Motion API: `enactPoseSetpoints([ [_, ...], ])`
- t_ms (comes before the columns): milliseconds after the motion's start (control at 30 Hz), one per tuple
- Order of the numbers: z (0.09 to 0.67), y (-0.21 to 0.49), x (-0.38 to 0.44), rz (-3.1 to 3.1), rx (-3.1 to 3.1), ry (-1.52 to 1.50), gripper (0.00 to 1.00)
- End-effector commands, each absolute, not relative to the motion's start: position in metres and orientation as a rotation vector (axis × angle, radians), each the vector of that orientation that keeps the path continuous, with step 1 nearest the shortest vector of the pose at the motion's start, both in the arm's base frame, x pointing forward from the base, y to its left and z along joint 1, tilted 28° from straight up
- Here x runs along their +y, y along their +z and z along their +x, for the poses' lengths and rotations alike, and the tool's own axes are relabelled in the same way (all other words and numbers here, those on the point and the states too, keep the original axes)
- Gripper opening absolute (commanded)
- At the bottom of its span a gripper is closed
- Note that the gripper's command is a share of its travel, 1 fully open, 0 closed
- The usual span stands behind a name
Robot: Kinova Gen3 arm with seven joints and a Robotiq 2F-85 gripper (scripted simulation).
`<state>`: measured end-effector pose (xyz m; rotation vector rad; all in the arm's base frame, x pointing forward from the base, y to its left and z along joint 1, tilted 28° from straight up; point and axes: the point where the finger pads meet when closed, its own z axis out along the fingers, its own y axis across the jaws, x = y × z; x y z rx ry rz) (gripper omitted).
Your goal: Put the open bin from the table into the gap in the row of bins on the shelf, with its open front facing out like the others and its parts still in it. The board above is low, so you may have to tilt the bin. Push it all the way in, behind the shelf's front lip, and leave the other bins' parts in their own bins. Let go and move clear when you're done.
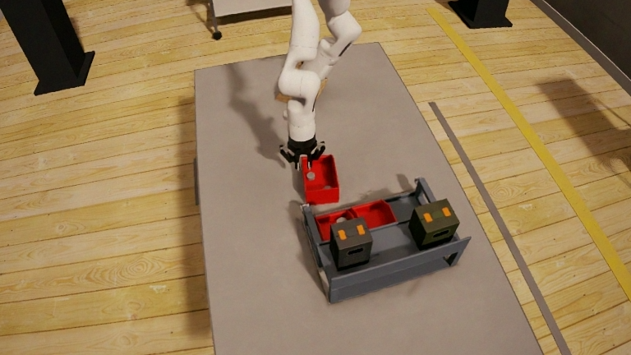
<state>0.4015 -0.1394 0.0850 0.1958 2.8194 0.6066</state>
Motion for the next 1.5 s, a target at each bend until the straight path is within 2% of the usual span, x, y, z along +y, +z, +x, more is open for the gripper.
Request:
enactPoseSetpoints([
  [0, 0.4014, 0.0865, -0.1404, 0.196, 2.819, 0.605, 0.35],
  [1467, 0.4035, 0.0796, -0.1374, 0.196, 2.819, 0.605, 0.35],
])
